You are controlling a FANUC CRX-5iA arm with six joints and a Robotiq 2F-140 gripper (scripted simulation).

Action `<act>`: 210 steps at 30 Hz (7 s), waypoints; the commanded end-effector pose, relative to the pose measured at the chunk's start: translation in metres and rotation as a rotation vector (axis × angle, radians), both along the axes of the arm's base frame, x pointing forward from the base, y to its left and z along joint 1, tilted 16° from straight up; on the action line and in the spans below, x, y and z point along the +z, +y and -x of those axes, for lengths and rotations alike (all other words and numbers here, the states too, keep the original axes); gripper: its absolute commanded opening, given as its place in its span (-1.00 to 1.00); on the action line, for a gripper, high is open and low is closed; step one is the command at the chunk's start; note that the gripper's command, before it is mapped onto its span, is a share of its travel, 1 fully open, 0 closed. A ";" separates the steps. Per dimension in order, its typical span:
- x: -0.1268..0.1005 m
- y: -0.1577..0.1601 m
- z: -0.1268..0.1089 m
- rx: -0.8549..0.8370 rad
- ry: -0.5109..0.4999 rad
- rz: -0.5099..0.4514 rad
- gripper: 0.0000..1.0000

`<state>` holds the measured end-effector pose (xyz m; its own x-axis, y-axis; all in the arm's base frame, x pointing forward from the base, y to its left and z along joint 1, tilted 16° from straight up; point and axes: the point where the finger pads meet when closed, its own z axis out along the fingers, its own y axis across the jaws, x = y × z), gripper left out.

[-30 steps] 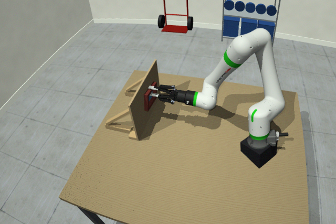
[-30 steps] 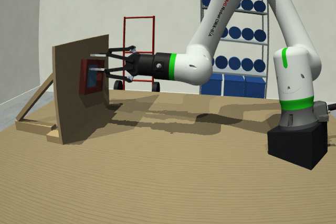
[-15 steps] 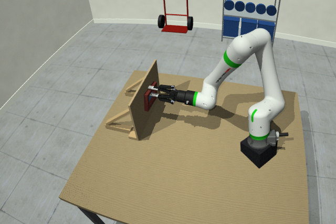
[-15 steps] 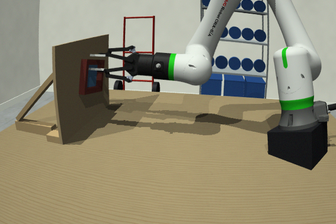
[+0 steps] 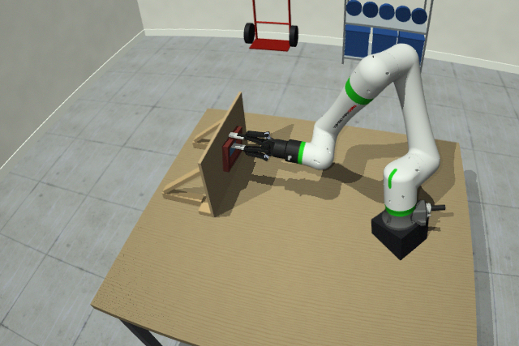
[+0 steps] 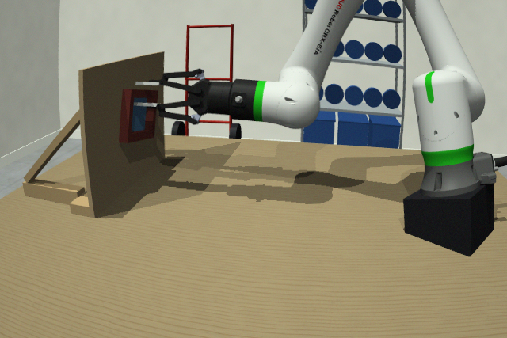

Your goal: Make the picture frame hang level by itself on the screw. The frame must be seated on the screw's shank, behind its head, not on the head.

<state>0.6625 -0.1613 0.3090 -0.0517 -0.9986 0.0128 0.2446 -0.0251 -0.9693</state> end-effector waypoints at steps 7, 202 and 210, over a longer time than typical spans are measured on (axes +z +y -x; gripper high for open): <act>0.000 0.000 0.000 0.000 0.000 0.000 -0.41; 0.004 0.009 0.000 -0.035 0.008 0.168 -1.00; 0.004 0.009 0.000 -0.035 0.008 0.168 -1.00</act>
